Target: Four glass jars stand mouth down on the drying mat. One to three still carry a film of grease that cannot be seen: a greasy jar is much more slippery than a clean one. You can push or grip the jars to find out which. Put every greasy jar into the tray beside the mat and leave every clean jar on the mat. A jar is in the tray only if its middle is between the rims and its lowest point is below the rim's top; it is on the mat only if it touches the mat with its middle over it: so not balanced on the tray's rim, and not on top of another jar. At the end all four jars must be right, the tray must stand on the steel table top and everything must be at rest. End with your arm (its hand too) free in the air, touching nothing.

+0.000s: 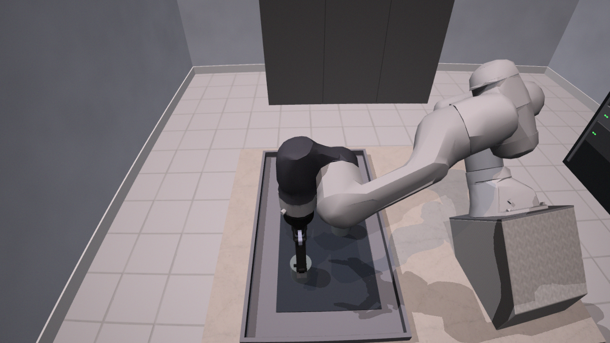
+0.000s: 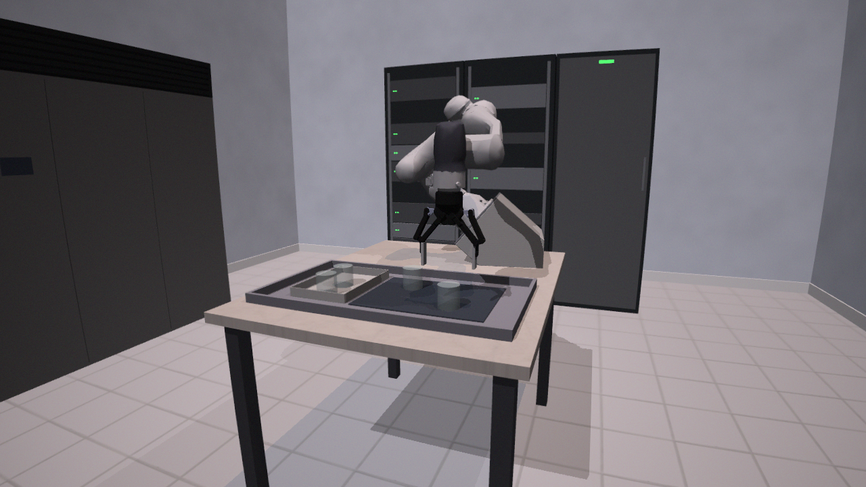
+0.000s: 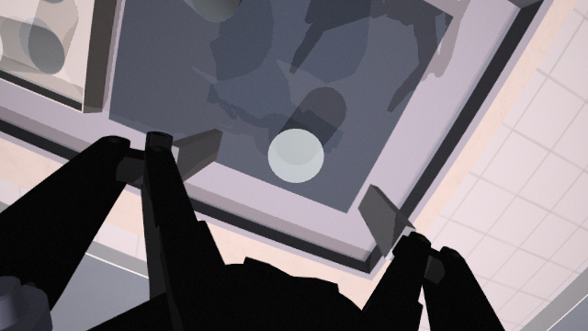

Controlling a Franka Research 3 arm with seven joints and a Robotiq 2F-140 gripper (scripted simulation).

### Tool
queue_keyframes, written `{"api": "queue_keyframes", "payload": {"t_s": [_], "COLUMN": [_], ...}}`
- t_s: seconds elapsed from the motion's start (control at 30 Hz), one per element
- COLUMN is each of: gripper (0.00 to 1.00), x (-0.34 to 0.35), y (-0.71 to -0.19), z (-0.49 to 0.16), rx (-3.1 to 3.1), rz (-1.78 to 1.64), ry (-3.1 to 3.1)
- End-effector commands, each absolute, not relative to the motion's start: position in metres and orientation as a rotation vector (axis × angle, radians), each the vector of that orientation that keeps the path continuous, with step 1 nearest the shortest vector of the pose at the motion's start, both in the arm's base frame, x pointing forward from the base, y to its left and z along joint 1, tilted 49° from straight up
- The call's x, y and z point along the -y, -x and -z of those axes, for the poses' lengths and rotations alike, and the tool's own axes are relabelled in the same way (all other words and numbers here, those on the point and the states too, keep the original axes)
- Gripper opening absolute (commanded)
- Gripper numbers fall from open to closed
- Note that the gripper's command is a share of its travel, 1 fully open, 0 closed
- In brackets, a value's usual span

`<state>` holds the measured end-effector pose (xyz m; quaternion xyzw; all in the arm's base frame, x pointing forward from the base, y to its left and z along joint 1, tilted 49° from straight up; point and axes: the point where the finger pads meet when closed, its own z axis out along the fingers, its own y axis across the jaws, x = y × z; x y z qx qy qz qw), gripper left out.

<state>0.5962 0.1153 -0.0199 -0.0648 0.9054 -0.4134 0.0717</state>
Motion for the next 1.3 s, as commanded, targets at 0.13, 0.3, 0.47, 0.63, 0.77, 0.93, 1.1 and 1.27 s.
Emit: {"api": "queue_keyframes", "payload": {"t_s": [0.13, 0.3, 0.47, 0.63, 0.77, 0.93, 1.1, 1.27], "gripper": [1.0, 1.0, 1.0, 1.0, 1.0, 1.0, 1.0, 1.0], "x": [-0.089, -0.089, -0.089, -0.085, -0.079, -0.074, -0.067, -0.06], "y": [-0.605, -0.605, -0.605, -0.606, -0.608, -0.609, -0.611, -0.613], "z": [0.044, 0.044, 0.044, 0.047, 0.053, 0.057, 0.063, 0.07], "rx": [-2.711, -2.711, -2.711, -2.711, -2.711, -2.711, -2.711, -2.711], "rz": [1.224, 1.224, 1.224, 1.224, 1.224, 1.224, 1.224, 1.224], "ry": [0.132, 0.132, 0.132, 0.132, 0.132, 0.132, 0.132, 0.132]}}
